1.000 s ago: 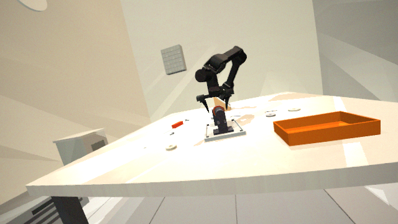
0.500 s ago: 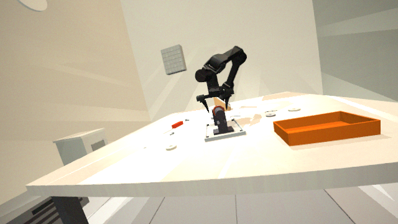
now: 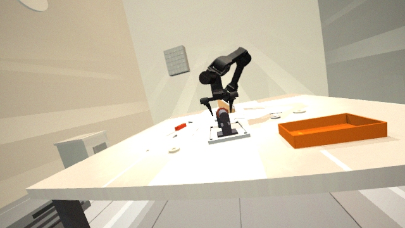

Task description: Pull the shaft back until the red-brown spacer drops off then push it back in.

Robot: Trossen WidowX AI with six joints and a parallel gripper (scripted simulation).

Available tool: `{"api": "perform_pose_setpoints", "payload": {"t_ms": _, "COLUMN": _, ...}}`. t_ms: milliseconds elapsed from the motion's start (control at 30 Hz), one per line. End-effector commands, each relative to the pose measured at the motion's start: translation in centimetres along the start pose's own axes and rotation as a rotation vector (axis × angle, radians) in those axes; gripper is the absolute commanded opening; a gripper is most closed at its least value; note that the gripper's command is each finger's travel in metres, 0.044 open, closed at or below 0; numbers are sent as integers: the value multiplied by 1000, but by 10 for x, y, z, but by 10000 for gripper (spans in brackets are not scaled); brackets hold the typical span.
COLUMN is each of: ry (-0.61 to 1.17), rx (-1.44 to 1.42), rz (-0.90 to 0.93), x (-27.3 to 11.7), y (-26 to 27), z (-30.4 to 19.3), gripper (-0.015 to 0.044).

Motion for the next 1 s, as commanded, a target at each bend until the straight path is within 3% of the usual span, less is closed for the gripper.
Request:
{"api": "perform_pose_setpoints", "payload": {"t_ms": 0, "ry": 14, "rx": 8, "rz": 8, "x": 11, "y": 0, "z": -3, "gripper": 440}}
{"api": "perform_pose_setpoints", "payload": {"t_ms": 967, "ry": 14, "rx": 8, "rz": 9, "x": 15, "y": 0, "z": -3, "gripper": 440}}
Point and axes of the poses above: the point midway between the two fingers, 35 mm back from their tips, its own x axis out along the fingers, its own y axis across the jaws, z = x × y, the point moved 4 cm from there along -x, back along the fingers, and after that the axes turned 13 degrees about x, right-handed, at the moved point
